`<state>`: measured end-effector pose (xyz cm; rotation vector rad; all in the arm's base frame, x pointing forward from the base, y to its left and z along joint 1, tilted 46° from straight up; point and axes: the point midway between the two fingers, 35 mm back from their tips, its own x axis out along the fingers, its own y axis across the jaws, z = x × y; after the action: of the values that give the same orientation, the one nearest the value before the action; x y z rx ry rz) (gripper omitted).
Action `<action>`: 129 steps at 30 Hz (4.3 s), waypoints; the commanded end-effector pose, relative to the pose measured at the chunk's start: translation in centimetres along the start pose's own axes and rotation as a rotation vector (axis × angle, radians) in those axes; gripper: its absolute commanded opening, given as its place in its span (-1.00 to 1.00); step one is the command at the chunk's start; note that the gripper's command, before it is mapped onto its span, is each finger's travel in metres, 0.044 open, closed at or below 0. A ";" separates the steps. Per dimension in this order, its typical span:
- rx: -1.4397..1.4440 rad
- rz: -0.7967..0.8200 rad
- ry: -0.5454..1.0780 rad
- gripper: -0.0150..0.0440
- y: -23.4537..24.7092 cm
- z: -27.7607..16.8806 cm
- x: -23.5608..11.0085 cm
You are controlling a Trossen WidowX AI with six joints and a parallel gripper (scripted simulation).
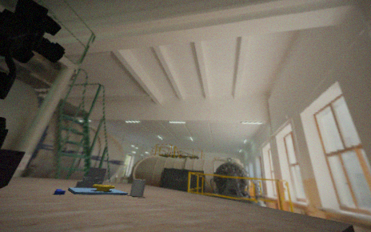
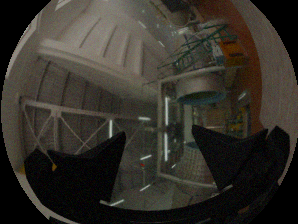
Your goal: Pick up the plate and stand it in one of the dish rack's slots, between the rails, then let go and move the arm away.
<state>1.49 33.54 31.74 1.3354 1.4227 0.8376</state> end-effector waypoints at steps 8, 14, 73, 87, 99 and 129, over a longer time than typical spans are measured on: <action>-0.160 -0.141 -0.310 0.86 -1.2 8.6 1.6; -0.222 -0.239 -0.465 0.86 -2.3 13.4 1.2; -0.263 -1.919 -0.625 0.86 -14.8 39.3 -26.7; -0.131 -2.151 -0.297 0.86 -16.6 38.9 -33.8; -0.131 -2.150 -0.297 0.86 -17.6 39.3 -34.4; -0.130 -2.153 -0.298 0.86 -21.2 40.2 -37.2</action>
<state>30.33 -11.24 7.70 -0.5467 1.5453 -0.6928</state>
